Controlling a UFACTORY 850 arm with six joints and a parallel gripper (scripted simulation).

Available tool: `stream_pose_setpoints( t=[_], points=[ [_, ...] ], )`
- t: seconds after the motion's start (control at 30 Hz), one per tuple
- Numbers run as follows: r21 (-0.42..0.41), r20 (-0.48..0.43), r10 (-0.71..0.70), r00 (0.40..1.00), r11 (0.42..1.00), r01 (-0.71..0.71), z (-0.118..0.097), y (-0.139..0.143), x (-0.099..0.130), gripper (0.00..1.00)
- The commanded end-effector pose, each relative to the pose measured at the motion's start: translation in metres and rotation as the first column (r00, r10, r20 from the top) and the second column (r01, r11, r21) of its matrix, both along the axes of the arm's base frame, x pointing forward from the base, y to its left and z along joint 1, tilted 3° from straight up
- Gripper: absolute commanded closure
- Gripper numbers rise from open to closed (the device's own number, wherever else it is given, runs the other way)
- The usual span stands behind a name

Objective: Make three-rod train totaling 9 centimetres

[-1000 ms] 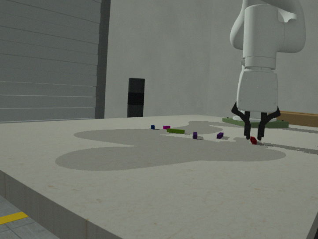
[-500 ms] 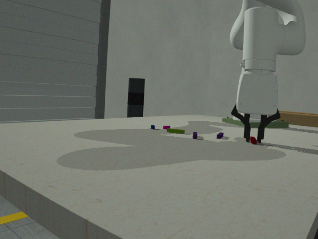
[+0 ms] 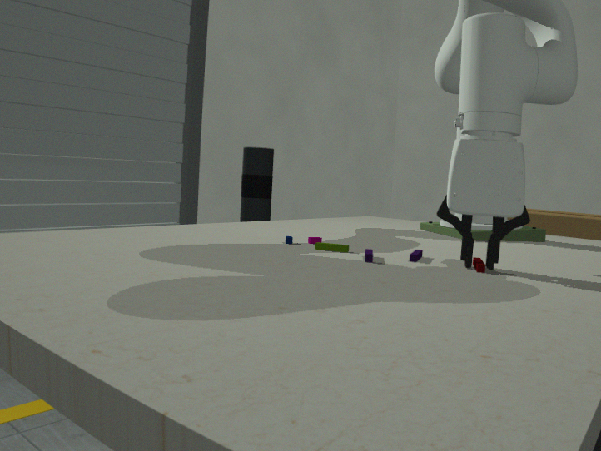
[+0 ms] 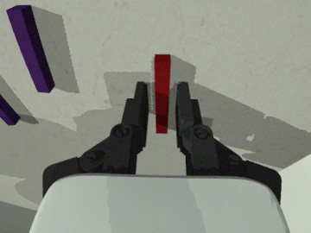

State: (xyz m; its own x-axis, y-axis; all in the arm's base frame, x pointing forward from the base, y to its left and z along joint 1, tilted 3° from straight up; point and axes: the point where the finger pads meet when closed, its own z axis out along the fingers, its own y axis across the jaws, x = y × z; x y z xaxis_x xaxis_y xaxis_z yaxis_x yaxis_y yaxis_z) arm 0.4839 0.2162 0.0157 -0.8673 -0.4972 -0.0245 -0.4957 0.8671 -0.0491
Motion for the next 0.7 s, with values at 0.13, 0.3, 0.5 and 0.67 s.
stream_pose_setpoints(
  t=[0.13, 0.3, 0.5, 0.67],
  points=[
    [0.001, 0.002, 0.000, 1.000, 1.000, 0.000, 0.0007, 0.0004, 0.0008, 0.76],
    [0.001, 0.002, 0.000, 1.000, 1.000, 0.000, 0.0007, 0.0004, 0.0008, 0.76],
    [0.001, 0.002, 0.000, 1.000, 1.000, 0.000, 0.0007, 0.0004, 0.0008, 0.76],
    [0.001, 0.002, 0.000, 1.000, 1.000, 0.000, 0.0007, 0.0004, 0.0008, 0.96]
  ],
)
